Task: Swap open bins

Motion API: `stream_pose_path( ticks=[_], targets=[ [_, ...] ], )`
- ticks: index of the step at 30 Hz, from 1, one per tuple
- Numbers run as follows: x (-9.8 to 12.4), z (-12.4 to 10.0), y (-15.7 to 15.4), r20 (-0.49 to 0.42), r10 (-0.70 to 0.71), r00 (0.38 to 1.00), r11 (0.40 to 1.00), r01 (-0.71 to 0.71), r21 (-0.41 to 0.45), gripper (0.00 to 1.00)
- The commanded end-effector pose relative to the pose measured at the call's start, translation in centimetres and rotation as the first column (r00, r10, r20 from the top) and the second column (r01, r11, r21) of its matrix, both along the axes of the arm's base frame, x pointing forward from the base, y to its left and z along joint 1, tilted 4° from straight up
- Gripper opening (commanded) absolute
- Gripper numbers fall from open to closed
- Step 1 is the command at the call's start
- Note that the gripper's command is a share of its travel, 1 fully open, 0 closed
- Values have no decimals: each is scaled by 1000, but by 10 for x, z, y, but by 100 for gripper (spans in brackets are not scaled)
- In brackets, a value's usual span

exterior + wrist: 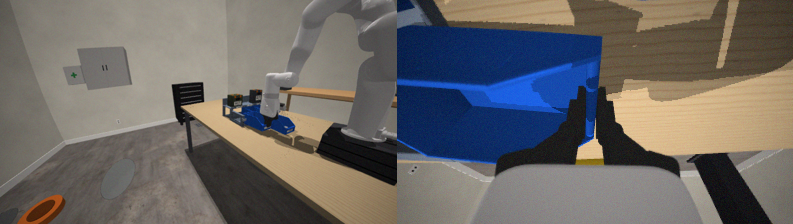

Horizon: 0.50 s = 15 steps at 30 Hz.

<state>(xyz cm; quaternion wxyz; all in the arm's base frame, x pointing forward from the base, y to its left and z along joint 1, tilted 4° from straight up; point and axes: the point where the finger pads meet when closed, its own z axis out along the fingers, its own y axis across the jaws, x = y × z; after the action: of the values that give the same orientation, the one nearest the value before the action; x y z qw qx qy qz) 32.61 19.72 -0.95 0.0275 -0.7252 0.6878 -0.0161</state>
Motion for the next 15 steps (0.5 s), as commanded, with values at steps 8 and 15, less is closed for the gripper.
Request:
stream_pose_path(
  ticks=[8,15],
  targets=[
    [-3,1,0,3,0,1000,1000,0,2,0],
    [-12,0,0,3,0,1000,1000,0,2,0]
  ],
)
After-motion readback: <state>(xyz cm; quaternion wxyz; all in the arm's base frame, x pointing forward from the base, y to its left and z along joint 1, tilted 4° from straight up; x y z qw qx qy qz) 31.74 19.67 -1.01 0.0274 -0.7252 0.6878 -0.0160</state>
